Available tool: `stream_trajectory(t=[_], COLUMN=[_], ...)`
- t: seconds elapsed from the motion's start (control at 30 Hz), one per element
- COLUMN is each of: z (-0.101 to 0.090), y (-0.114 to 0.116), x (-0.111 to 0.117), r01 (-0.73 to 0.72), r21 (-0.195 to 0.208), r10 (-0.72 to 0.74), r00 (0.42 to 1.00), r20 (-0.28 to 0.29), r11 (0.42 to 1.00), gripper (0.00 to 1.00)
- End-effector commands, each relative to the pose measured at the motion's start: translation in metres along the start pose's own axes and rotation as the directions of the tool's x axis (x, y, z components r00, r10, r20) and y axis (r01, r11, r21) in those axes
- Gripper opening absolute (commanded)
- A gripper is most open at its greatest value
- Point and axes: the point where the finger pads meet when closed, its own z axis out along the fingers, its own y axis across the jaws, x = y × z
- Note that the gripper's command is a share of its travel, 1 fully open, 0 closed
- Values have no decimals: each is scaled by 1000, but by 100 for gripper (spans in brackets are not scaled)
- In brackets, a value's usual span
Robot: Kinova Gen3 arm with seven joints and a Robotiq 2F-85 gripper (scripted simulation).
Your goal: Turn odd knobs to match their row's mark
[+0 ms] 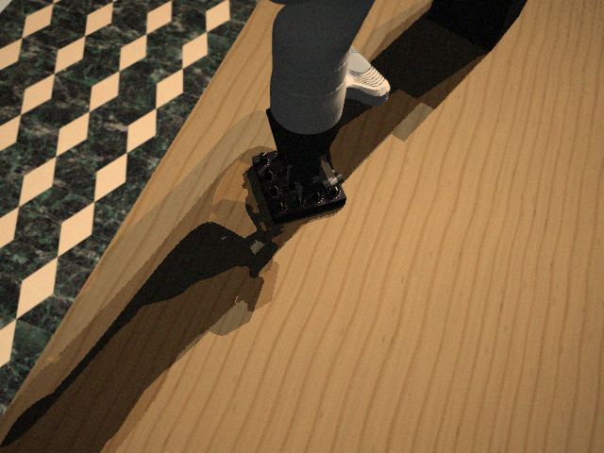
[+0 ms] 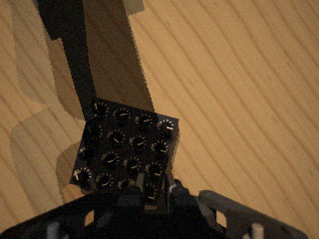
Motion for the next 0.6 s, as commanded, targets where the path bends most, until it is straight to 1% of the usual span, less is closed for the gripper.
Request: stream_trajectory(t=[0.0,0.23,0.3,0.33,0.47,0.57], z=[-1,-3,-3,-3,-5,-6], y=[-2,-7,-7,-8,-13,-17], x=[2,5,5,6,9,12], r01=[-42,-200,-200,-232,-373,-489], r21=[1,-1,-1,-1,-2,-2], r10=[42,200,200,232,373,489], r00=[999,980,980,973,928,873], r20=[-2,-1,-1,0,0,0], r11=[999,980,980,973,928,873], gripper=[19,19,19,19,19,19])
